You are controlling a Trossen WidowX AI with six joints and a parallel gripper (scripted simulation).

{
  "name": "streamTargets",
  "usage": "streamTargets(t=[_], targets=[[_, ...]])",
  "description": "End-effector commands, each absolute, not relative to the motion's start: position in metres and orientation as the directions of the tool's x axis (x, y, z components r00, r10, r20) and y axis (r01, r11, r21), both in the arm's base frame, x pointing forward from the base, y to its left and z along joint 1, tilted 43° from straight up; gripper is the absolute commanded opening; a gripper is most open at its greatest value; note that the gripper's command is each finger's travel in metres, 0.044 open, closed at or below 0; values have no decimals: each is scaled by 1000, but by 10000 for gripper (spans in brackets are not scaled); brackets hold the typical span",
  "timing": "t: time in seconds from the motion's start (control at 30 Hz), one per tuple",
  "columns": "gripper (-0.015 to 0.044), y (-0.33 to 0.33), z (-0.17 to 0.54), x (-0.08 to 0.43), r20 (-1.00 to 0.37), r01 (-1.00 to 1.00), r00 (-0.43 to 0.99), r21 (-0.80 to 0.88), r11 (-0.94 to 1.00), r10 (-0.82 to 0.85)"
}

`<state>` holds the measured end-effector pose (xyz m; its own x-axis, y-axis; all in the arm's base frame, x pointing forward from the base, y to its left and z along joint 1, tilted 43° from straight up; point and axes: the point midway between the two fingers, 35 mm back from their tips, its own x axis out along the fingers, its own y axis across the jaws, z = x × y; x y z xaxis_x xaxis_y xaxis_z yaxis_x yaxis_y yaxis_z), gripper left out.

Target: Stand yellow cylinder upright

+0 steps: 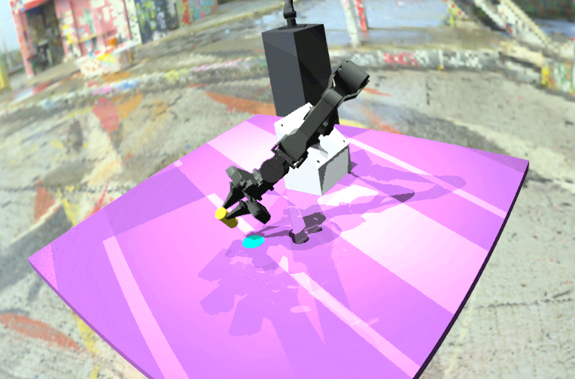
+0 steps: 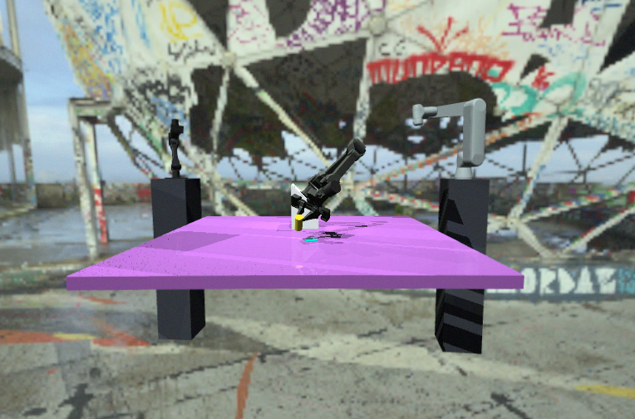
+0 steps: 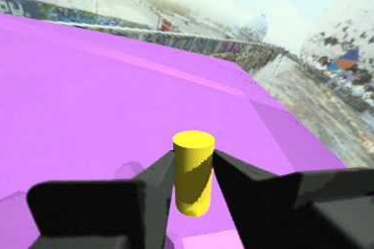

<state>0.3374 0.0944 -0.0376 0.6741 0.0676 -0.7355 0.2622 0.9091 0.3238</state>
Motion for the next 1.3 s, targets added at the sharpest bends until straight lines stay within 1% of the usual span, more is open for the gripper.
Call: streamTargets(t=[0.0, 1.27], targets=[[105, 93, -34, 337, -714, 274, 699, 334, 902, 52], [105, 90, -3, 320, -524, 299, 852, 469, 831, -11]])
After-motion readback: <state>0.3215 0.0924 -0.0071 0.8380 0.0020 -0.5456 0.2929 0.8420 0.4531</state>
